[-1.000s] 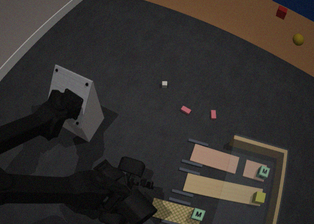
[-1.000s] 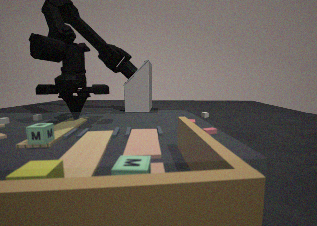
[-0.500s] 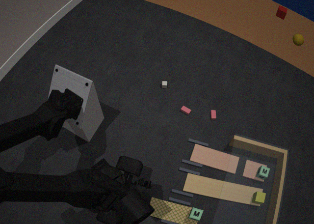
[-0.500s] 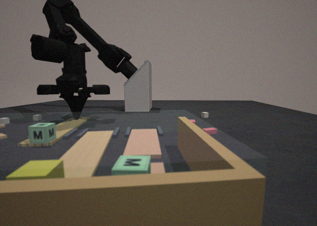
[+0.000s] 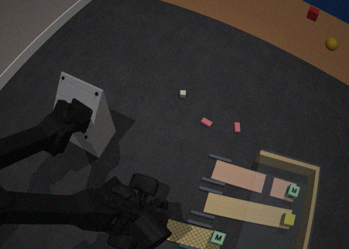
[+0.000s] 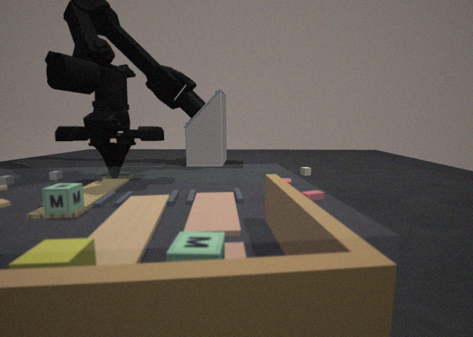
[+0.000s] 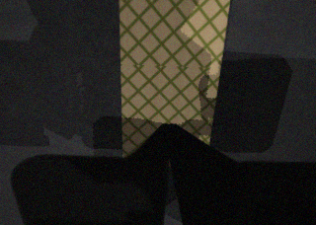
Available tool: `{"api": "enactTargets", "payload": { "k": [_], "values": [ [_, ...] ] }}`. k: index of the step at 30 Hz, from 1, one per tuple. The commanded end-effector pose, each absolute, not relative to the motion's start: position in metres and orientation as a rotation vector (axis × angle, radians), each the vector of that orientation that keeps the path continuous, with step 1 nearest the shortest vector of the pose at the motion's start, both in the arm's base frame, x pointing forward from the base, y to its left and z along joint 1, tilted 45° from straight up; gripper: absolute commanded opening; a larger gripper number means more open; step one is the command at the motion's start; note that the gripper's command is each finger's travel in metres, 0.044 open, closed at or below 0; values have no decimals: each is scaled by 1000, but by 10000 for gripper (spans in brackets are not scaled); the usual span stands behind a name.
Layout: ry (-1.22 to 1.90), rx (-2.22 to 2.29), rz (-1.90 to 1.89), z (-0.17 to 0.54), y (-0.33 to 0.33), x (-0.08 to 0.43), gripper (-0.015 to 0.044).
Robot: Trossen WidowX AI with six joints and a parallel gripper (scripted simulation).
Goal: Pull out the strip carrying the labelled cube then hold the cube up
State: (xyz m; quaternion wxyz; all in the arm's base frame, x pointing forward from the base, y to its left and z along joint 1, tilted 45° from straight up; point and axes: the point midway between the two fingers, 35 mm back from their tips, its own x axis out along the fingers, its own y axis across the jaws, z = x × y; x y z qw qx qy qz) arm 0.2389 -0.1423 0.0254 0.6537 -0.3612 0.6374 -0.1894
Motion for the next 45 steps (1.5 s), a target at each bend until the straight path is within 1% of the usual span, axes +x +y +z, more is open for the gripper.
{"api": "enactTargets", "payload": {
  "k": [1,2,7,11,28,45],
  "values": [
    [1483,-822,-429,21,-146,229,0],
    [1448,-819,-429,26,-141,239,0],
    [1480,-819,-427,53,-113,237,0],
    [1482,-820,-428,55,-112,237,0],
    [1451,-753,-485,53,-95,303,440],
    [1447,-751,-485,53,-73,368,440]
  ]
}}
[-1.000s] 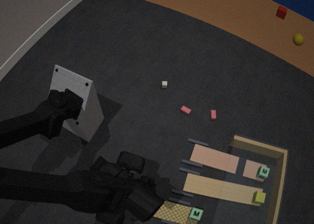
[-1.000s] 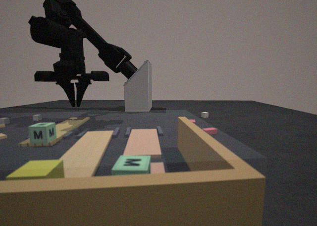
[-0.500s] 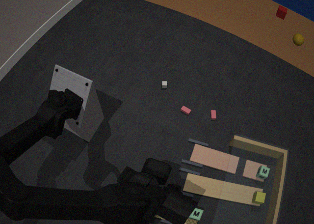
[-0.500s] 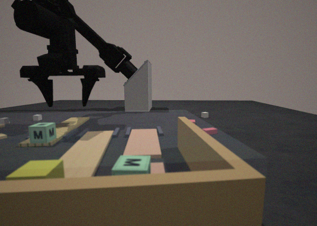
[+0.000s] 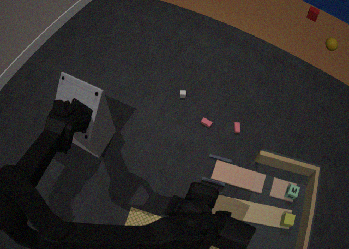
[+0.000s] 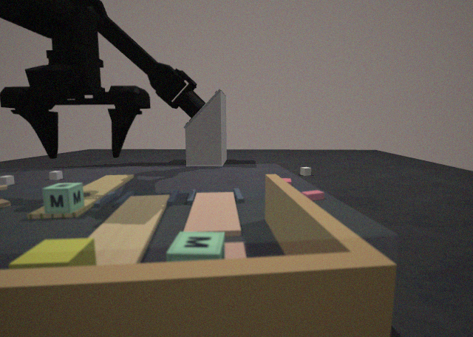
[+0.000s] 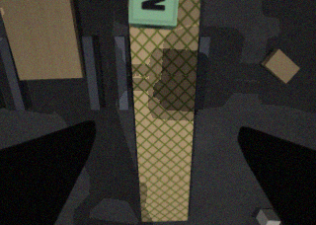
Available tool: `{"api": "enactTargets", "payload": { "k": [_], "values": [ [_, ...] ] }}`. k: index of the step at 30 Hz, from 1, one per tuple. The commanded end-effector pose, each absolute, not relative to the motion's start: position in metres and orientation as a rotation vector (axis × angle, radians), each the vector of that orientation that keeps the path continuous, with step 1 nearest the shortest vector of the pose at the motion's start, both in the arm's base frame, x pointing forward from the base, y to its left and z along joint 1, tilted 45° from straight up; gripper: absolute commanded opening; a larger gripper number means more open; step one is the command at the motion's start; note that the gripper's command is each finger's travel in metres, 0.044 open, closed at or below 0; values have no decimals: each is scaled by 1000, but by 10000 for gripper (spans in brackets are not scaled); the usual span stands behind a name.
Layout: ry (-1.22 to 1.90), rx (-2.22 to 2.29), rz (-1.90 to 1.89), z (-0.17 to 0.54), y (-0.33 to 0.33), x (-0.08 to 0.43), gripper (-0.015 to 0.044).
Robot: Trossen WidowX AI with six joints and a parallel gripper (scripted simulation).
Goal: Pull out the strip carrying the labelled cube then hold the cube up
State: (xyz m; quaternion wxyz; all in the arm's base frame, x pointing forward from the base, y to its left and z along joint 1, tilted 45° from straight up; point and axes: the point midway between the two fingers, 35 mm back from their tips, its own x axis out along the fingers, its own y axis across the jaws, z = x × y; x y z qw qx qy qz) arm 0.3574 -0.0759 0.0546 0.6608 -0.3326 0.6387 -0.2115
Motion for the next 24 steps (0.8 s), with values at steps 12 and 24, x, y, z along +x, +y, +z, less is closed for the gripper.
{"api": "enactTargets", "payload": {
  "k": [12,24],
  "values": [
    [1445,-749,-485,51,-56,413,440],
    [1444,-748,-485,42,-57,431,256]
  ]
}}
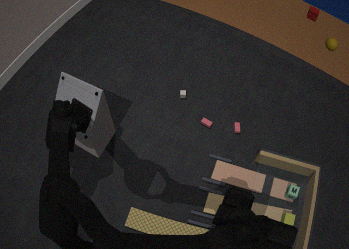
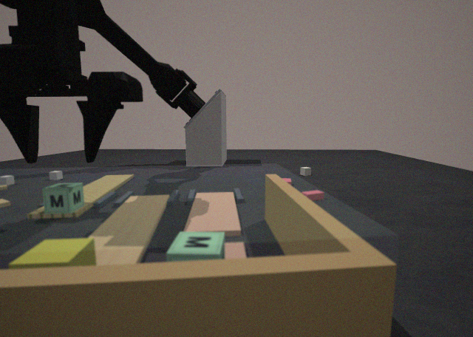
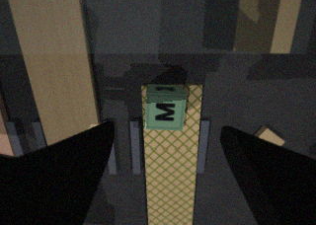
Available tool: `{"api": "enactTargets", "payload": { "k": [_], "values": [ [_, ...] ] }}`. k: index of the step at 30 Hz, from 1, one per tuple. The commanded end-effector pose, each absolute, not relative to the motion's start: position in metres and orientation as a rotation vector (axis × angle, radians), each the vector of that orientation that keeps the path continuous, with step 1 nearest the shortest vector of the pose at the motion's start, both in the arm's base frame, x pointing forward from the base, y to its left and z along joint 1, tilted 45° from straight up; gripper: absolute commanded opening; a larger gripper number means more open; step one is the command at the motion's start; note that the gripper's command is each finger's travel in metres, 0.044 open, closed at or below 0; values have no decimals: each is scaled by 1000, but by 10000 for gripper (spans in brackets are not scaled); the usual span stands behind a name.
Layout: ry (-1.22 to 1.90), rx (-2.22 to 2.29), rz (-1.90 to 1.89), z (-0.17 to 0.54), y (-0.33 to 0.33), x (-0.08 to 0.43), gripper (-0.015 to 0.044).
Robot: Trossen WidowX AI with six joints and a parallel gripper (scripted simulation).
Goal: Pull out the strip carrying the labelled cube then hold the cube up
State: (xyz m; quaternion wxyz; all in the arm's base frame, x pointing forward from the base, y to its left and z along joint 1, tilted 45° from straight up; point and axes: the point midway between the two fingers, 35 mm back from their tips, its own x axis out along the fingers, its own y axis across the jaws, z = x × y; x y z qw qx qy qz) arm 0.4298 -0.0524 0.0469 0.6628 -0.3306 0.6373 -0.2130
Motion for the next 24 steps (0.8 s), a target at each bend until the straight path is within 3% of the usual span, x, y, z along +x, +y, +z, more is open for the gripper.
{"api": "enactTargets", "payload": {
  "k": [1,24],
  "values": [
    [1444,-748,-485,41,-58,432,250],
    [1443,-749,-486,15,-84,435,250]
  ]
}}
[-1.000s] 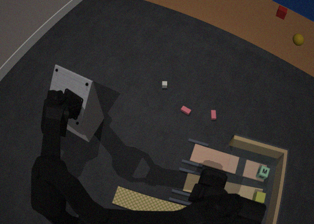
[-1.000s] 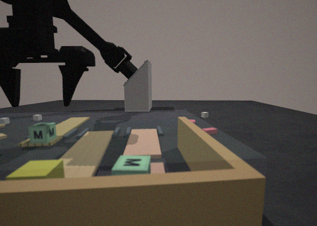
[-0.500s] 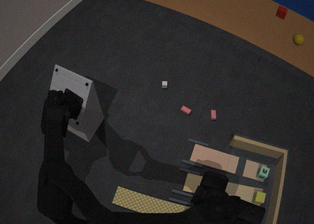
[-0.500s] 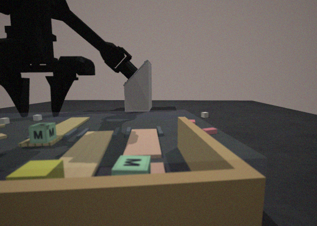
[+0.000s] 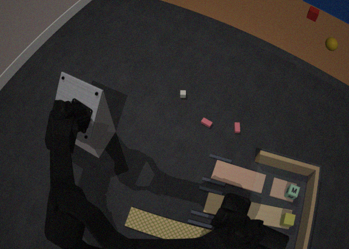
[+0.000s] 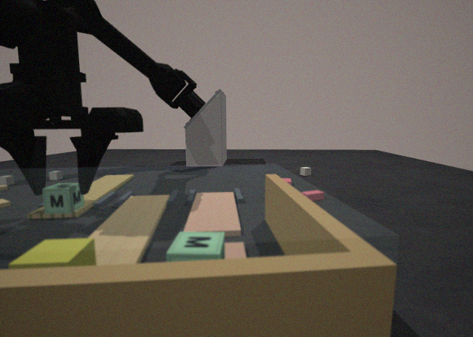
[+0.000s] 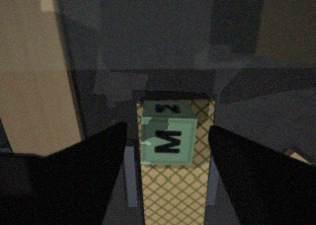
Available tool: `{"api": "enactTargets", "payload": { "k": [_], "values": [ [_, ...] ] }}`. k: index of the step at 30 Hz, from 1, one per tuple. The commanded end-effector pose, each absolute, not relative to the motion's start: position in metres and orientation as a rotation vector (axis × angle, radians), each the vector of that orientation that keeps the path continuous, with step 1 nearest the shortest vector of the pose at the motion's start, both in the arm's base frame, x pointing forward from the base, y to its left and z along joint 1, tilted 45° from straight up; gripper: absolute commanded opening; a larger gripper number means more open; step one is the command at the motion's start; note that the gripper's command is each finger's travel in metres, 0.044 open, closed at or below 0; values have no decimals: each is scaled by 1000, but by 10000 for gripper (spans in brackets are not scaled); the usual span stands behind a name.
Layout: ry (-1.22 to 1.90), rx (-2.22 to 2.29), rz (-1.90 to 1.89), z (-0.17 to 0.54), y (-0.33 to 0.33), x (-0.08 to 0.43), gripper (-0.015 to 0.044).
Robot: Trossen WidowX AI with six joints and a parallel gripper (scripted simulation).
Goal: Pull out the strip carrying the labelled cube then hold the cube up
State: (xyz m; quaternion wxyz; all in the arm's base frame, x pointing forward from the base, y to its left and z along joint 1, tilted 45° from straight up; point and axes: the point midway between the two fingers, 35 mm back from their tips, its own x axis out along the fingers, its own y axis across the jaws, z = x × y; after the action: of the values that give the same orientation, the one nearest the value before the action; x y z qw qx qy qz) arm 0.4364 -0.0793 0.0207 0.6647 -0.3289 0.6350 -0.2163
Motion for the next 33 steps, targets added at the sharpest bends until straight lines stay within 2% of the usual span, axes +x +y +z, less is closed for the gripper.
{"api": "enactTargets", "payload": {
  "k": [1,9,13,19,23,33],
  "values": [
    [1443,-750,-487,14,-86,435,250],
    [1443,-750,-487,10,-90,436,250],
    [1439,-744,-490,12,-88,436,145],
    [1439,-744,-490,12,-88,436,105],
    [1439,-744,-490,13,-86,434,0],
    [1445,-747,-485,24,-64,396,0]
  ]
}}
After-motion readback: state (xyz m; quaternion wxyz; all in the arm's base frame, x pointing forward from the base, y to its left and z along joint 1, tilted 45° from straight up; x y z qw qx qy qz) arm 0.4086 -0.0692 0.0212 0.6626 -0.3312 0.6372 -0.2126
